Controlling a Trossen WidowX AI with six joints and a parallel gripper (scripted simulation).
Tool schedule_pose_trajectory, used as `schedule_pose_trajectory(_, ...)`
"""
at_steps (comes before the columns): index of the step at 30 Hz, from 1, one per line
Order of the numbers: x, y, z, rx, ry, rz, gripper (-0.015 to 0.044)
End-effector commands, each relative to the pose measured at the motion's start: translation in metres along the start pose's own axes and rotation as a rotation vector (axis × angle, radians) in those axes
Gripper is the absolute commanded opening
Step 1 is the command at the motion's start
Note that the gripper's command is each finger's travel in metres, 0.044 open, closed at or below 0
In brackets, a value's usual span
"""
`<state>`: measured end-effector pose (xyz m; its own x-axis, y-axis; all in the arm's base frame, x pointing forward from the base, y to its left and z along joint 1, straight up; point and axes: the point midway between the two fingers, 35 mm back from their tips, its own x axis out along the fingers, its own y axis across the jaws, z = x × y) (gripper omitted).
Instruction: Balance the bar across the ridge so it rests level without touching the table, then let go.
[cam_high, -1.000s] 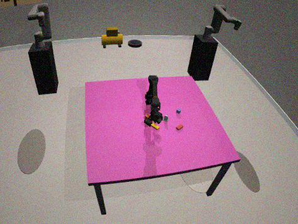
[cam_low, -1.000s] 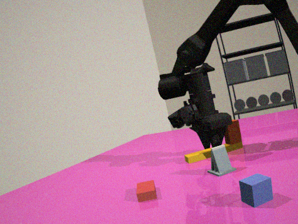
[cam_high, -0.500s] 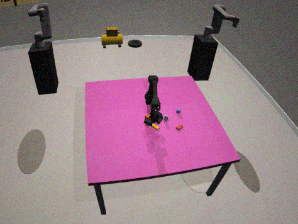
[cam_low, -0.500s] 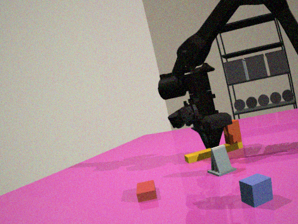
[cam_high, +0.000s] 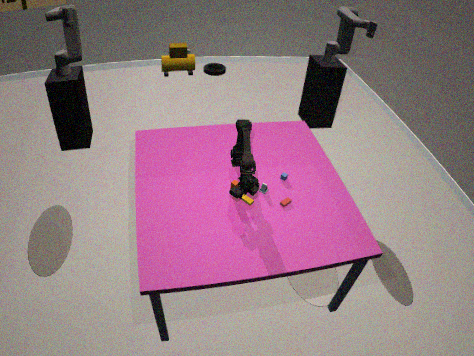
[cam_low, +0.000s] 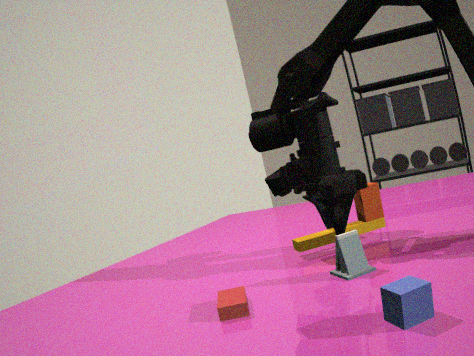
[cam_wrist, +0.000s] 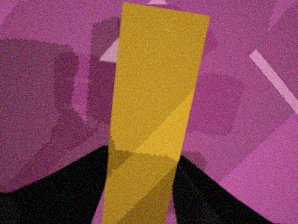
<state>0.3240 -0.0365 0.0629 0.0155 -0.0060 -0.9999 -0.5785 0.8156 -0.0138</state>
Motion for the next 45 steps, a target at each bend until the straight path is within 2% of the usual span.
schedule_pose_trajectory(1,-0.016,-0.003,0.003,-0.001,-0.012,-0.009,0.0)
schedule_pose_trajectory(33,-0.089,0.001,0.0,0.002,-0.014,-0.007,0.0)
schedule_pose_trajectory(45,-0.089,0.037,0.026,0.394,-0.017,0.0,0.0)
